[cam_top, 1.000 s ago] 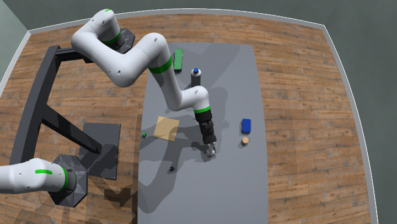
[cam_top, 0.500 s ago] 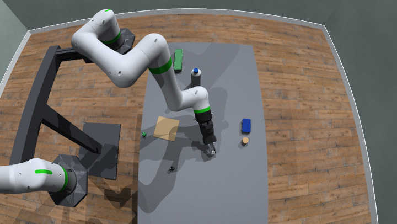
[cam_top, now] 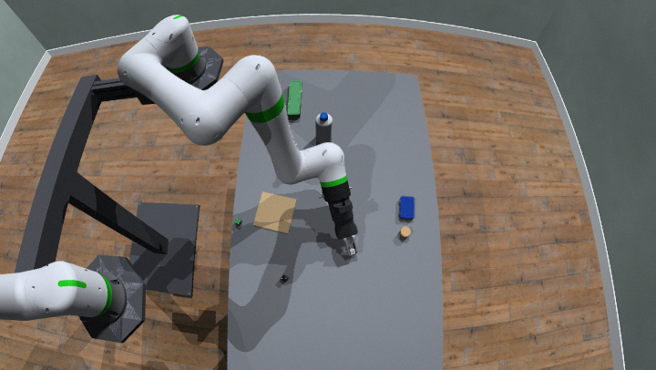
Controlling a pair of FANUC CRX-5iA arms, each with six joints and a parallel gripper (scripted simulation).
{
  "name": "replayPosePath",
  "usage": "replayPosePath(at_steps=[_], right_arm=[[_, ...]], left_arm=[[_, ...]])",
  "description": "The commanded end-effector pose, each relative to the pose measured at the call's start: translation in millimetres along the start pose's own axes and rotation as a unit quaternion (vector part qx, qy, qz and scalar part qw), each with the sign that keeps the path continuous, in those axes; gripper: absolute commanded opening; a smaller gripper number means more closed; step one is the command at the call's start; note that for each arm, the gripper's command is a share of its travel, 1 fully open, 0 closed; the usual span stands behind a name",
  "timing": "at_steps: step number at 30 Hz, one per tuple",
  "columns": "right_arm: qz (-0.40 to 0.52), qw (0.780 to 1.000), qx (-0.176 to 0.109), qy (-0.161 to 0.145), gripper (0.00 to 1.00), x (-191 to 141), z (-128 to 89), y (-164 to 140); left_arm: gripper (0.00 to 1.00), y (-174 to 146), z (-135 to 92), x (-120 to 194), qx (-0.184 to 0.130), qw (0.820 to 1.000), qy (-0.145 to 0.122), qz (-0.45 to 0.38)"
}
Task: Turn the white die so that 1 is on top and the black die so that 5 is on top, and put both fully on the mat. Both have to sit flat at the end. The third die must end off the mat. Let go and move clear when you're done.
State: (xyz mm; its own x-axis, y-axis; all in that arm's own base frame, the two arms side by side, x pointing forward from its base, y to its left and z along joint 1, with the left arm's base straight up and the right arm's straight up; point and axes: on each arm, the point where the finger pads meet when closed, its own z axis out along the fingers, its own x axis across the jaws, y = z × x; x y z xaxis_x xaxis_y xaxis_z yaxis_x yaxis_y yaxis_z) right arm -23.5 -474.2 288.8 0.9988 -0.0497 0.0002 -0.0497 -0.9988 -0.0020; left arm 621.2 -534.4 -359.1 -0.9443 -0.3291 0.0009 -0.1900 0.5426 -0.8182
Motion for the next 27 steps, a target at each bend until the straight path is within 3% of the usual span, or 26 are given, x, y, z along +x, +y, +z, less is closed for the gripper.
replayPosePath(at_steps=[1, 27], right_arm=[[0.0, 1.0, -0.001, 0.0, 1.0, -0.2, -0.9, 0.2], [0.0, 1.0, -0.001, 0.0, 1.0, -0.2, -0.9, 0.2]], left_arm=[[0.4, -0.9, 0.3, -0.5, 0.001, 1.0, 0.0, 0.0], [0.4, 8.3, 6.8, -0.5, 0.001, 1.0, 0.0, 0.0]])
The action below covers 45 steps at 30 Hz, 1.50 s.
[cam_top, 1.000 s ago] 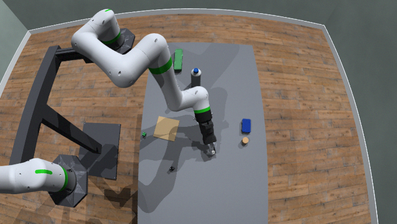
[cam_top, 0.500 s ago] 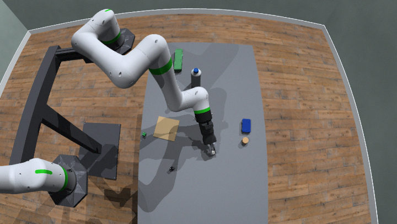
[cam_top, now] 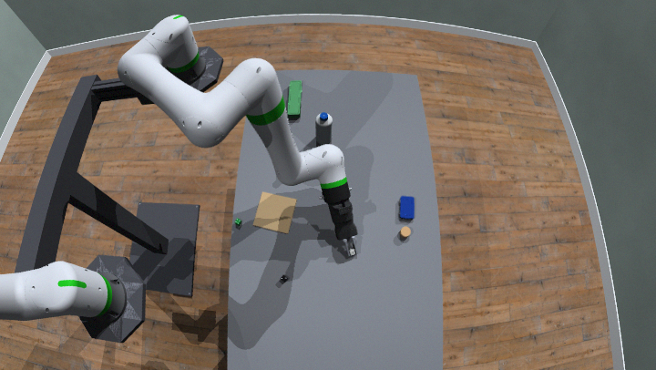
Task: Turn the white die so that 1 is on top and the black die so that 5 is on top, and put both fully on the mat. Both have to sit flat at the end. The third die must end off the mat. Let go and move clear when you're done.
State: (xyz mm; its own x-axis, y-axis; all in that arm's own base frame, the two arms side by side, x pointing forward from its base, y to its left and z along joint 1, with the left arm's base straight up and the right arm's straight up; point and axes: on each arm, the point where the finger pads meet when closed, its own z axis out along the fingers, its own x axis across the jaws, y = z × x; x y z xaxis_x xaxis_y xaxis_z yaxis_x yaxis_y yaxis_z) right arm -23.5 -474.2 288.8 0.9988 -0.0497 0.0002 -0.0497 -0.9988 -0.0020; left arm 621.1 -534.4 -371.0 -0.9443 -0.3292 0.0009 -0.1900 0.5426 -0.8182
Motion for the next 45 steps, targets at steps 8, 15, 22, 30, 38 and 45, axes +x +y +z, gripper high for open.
replayPosePath(at_steps=[8, 15, 22, 30, 38, 45], right_arm=[[0.0, 1.0, -0.001, 0.0, 1.0, -0.2, -0.9, 0.2], [0.0, 1.0, -0.001, 0.0, 1.0, -0.2, -0.9, 0.2], [0.0, 1.0, -0.001, 0.0, 1.0, -0.2, -0.9, 0.2], [0.0, 1.0, -0.001, 0.0, 1.0, -0.2, -0.9, 0.2], [0.0, 1.0, -0.001, 0.0, 1.0, -0.2, -0.9, 0.2], [0.0, 1.0, -0.001, 0.0, 1.0, -0.2, -0.9, 0.2]], left_arm=[[0.4, -1.4, 0.0, -0.5, 0.001, 1.0, 0.0, 0.0], [0.4, -1.4, 0.0, -0.5, 0.001, 1.0, 0.0, 0.0], [0.46, -1.4, 0.0, -0.5, 0.001, 1.0, 0.0, 0.0], [0.64, -1.4, 0.0, -0.5, 0.001, 1.0, 0.0, 0.0], [0.7, -1.4, 0.0, -0.5, 0.001, 1.0, 0.0, 0.0], [0.7, -1.4, 0.0, -0.5, 0.001, 1.0, 0.0, 0.0]])
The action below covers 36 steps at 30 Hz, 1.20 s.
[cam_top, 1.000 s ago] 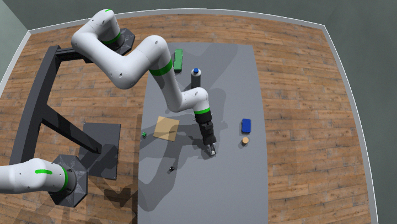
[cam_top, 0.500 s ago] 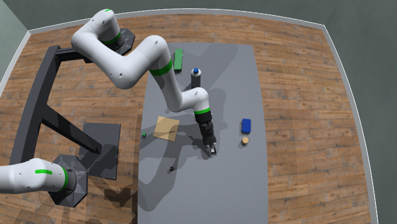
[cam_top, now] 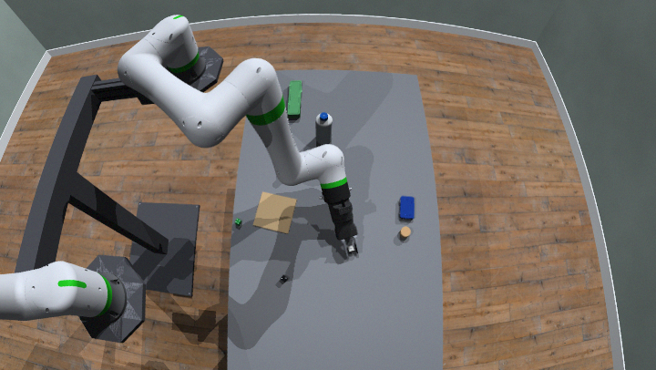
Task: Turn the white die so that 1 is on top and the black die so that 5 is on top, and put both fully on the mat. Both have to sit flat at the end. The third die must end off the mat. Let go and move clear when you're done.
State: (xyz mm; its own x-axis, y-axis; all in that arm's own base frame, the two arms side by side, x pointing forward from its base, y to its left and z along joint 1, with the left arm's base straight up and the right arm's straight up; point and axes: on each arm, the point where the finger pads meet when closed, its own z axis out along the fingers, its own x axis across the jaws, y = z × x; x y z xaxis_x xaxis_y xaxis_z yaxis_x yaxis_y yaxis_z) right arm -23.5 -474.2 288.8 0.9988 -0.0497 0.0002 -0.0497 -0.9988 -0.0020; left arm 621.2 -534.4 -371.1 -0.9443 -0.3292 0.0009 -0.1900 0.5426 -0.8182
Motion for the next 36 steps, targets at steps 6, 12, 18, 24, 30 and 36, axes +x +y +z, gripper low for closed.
replayPosePath(at_steps=[6, 12, 18, 24, 30, 36], right_arm=[[0.0, 1.0, -0.001, 0.0, 1.0, -0.2, -0.9, 0.2], [0.0, 1.0, -0.001, 0.0, 1.0, -0.2, -0.9, 0.2], [0.0, 1.0, -0.001, 0.0, 1.0, -0.2, -0.9, 0.2], [0.0, 1.0, -0.001, 0.0, 1.0, -0.2, -0.9, 0.2], [0.0, 1.0, -0.001, 0.0, 1.0, -0.2, -0.9, 0.2], [0.0, 1.0, -0.001, 0.0, 1.0, -0.2, -0.9, 0.2]], left_arm=[[0.7, -1.5, -0.1, -0.5, 0.001, 1.0, 0.0, 0.0], [0.7, -1.5, -0.1, -0.5, 0.001, 1.0, 0.0, 0.0], [0.7, -1.5, -0.1, -0.5, 0.001, 1.0, 0.0, 0.0], [0.7, -1.5, -0.1, -0.5, 0.001, 1.0, 0.0, 0.0], [0.7, -1.5, -0.1, -0.5, 0.001, 1.0, 0.0, 0.0], [0.7, -1.5, -3.1, -0.5, 0.001, 1.0, 0.0, 0.0]])
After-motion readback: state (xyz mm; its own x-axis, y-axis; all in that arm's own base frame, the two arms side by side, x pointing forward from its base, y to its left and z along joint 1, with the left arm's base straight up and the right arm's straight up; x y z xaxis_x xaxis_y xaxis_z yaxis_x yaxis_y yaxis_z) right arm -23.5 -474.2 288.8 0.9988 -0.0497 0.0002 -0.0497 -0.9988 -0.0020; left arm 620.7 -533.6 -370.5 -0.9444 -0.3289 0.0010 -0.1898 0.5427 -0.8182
